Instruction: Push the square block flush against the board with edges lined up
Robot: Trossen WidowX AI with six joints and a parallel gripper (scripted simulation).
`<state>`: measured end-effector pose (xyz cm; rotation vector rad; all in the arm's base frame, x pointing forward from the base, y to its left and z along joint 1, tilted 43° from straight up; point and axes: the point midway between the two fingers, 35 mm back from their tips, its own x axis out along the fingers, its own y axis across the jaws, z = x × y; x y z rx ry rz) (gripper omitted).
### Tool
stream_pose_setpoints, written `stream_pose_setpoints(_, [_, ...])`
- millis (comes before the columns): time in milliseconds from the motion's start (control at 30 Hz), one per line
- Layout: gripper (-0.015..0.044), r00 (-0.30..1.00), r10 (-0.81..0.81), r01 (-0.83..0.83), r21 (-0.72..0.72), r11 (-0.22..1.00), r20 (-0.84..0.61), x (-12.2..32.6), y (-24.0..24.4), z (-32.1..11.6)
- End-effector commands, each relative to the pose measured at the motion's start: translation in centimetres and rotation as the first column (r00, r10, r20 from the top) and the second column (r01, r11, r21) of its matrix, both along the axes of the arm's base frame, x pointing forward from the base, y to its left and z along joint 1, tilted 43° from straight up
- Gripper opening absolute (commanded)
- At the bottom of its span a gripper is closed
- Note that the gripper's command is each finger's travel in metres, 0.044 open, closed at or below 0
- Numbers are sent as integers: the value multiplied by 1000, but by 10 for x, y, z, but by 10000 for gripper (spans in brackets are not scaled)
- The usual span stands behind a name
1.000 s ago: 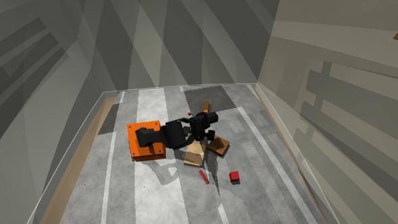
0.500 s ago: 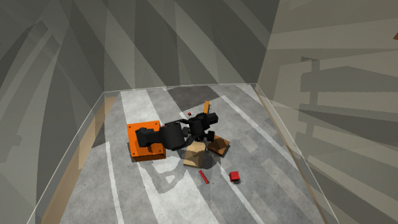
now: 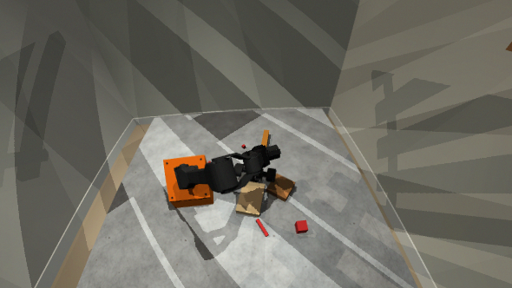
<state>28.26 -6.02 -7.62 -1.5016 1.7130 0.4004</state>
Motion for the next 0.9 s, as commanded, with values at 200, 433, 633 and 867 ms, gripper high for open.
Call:
stream_pose_setpoints(200, [0, 1000, 1, -1, -8, 1000, -3, -1, -2, 1])
stream_pose_setpoints(433, [0, 1000, 1, -1, -8, 1000, -3, -1, -2, 1])
stream_pose_setpoints(633, [0, 1000, 1, -1, -8, 1000, -3, -1, -2, 1])
stream_pose_setpoints(867, [0, 1000, 1, -1, -7, 1000, -2, 2, 3, -3])
